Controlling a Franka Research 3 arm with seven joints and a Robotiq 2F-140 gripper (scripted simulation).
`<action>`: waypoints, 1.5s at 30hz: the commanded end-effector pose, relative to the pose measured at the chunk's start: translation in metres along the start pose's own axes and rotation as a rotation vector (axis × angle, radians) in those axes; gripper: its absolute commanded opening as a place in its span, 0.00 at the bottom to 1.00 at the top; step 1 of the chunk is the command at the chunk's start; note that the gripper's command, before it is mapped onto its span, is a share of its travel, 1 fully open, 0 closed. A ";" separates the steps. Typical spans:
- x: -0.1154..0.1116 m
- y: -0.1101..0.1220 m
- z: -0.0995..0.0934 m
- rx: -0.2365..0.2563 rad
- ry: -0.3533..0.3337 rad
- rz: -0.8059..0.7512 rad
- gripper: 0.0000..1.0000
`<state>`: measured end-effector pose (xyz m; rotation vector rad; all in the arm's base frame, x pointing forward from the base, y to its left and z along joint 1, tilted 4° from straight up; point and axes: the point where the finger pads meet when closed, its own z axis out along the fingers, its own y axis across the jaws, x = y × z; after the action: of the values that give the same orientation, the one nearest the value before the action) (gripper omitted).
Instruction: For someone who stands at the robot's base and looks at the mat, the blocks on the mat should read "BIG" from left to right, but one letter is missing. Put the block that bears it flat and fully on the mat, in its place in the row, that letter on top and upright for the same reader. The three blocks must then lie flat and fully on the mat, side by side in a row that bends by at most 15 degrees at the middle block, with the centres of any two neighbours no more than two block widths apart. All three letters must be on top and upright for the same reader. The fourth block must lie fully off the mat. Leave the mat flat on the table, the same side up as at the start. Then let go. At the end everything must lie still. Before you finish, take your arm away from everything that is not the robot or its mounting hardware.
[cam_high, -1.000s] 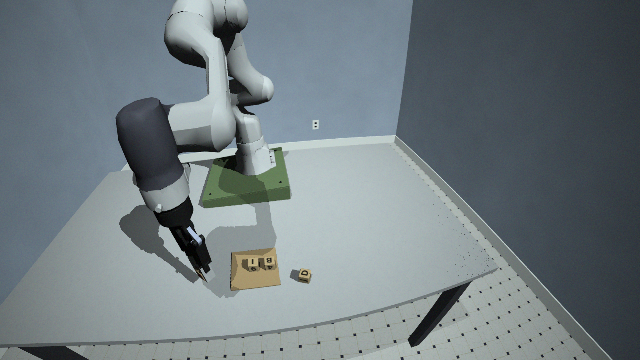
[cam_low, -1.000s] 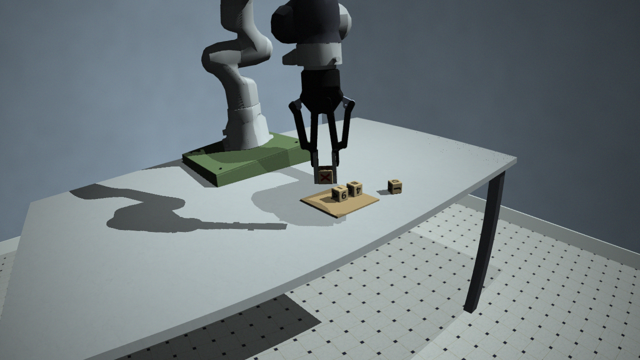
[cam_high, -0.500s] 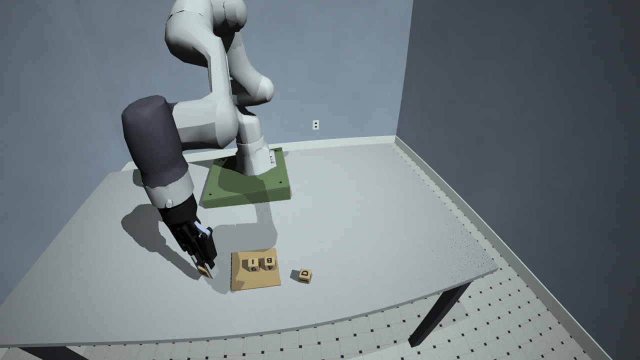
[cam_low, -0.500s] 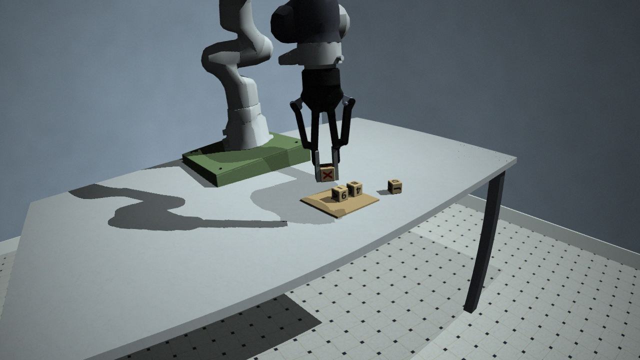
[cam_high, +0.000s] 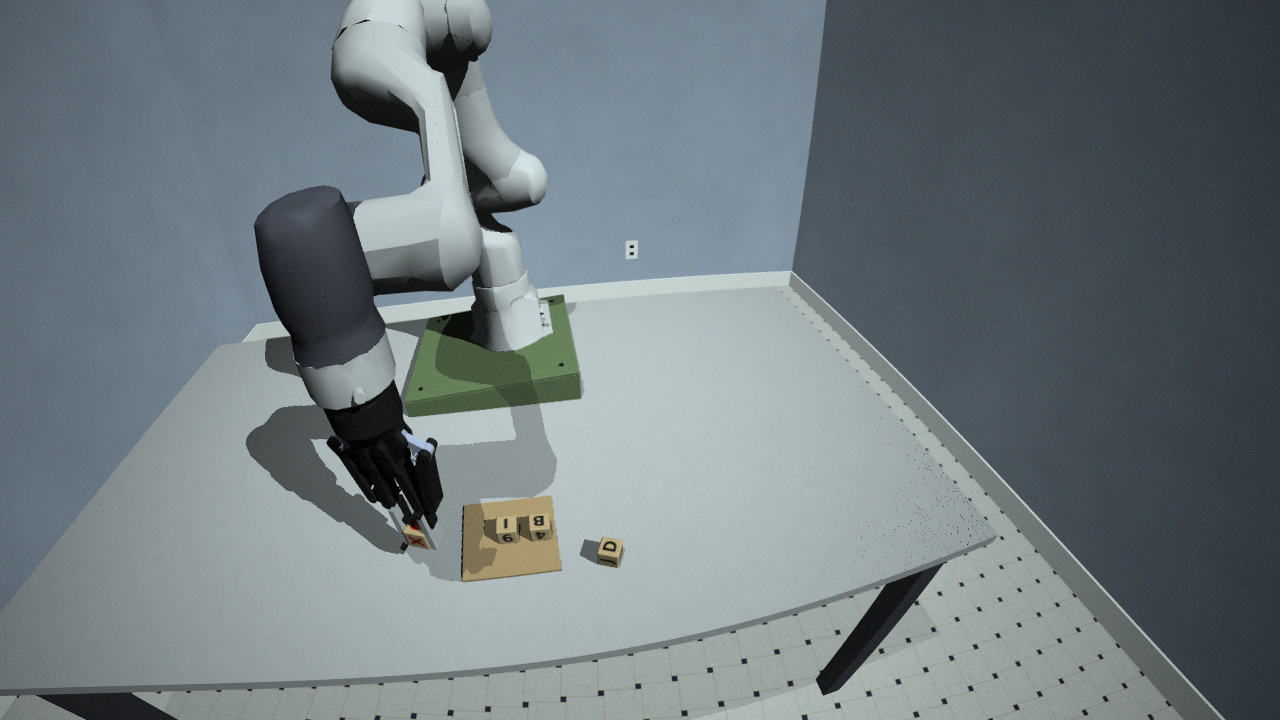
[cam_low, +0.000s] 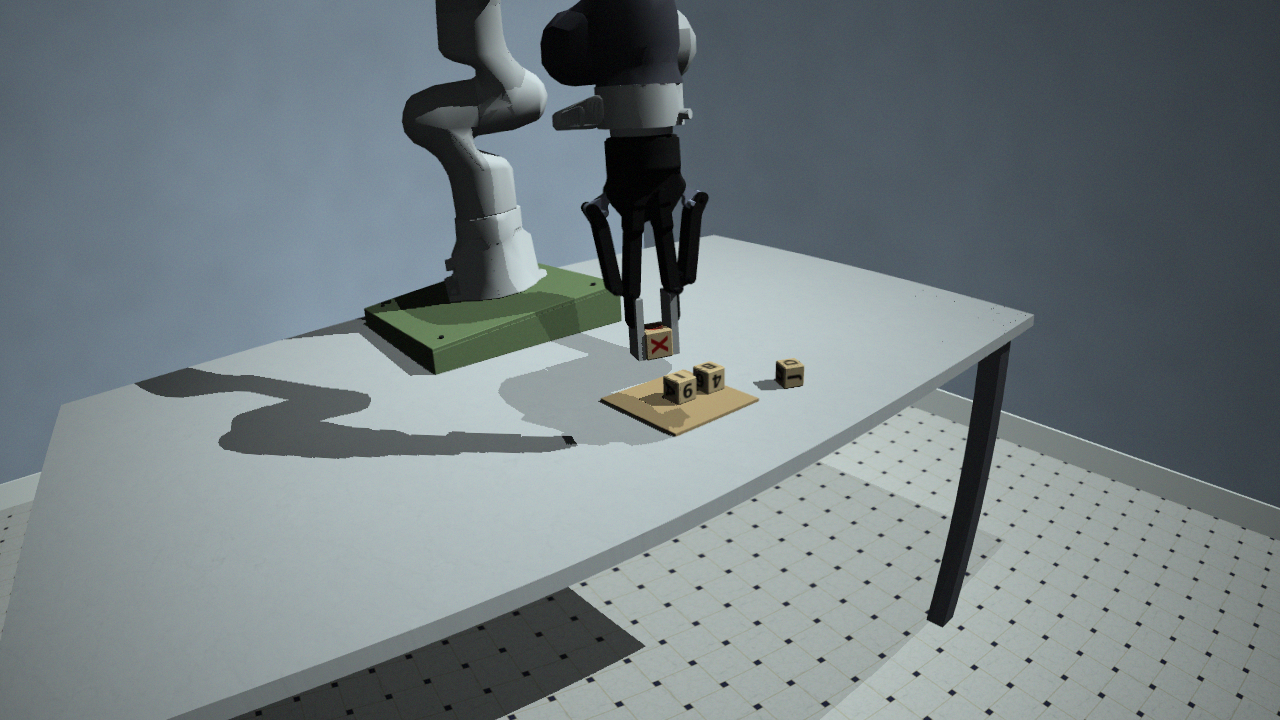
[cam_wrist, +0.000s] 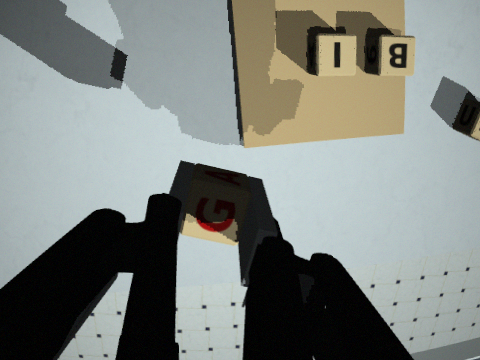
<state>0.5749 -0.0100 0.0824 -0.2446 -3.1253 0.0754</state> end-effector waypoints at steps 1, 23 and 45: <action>0.000 0.000 -0.001 0.002 -0.006 -0.124 0.16; 0.014 0.007 -0.002 0.001 -0.006 -0.450 0.16; 0.029 0.012 -0.002 0.003 -0.006 -0.768 0.16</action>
<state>0.5488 0.0061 0.0832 0.7522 -3.0292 0.0682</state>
